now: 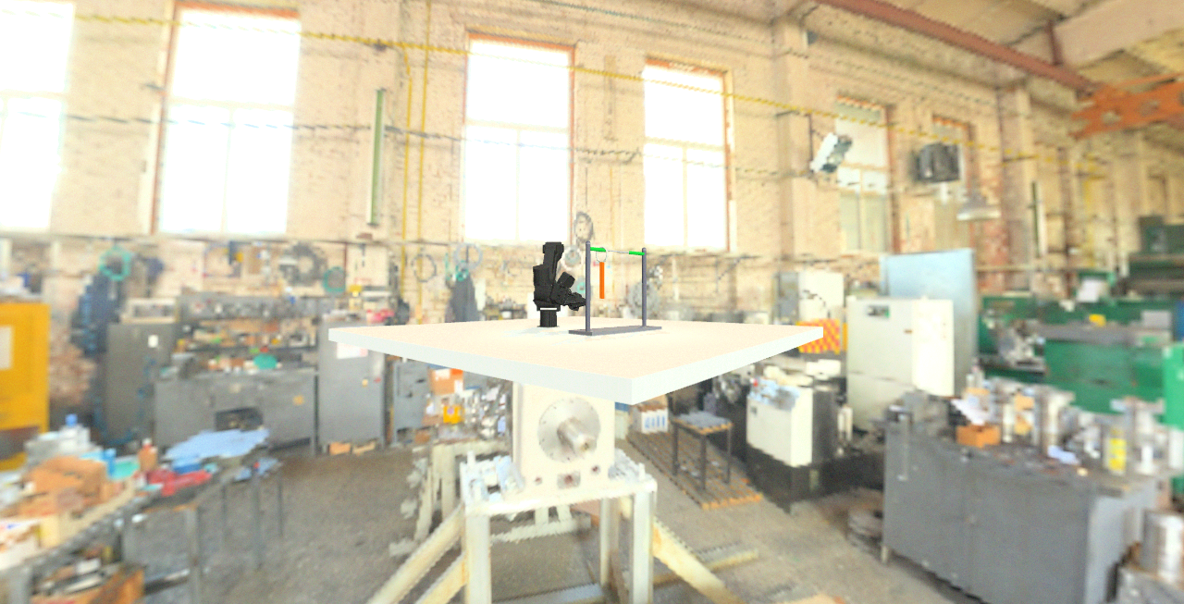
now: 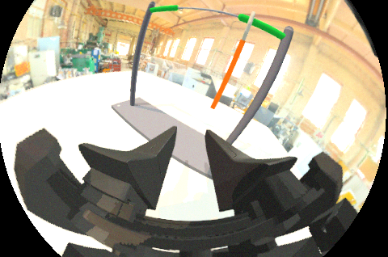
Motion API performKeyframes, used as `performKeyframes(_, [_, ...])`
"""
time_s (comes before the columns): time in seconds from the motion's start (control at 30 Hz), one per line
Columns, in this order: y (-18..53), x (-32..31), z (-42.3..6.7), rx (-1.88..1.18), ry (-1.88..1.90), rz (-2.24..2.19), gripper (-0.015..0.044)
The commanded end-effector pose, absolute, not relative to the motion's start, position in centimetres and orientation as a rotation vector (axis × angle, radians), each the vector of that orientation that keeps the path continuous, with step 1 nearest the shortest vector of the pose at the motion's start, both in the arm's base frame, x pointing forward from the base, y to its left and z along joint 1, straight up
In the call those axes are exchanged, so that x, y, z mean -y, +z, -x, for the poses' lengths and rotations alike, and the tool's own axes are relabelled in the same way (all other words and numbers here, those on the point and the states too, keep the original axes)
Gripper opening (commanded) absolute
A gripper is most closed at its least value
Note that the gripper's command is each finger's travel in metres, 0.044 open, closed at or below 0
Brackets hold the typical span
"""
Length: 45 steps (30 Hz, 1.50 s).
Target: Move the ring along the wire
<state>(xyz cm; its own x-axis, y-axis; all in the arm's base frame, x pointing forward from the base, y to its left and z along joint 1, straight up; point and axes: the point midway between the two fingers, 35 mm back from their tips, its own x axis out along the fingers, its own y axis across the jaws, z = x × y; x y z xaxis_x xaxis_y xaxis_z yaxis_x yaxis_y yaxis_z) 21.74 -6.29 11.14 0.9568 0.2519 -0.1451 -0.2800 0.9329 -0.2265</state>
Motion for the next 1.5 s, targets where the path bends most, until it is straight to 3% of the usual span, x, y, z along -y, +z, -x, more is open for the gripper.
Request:
performKeyframes(0.0, [10.6,7.0,-20.8,-0.119,0.241,0.228,0.0160])
performKeyframes(1.47, [15.3,6.3,-26.3,-0.160,-0.104,-0.004,0.0160])
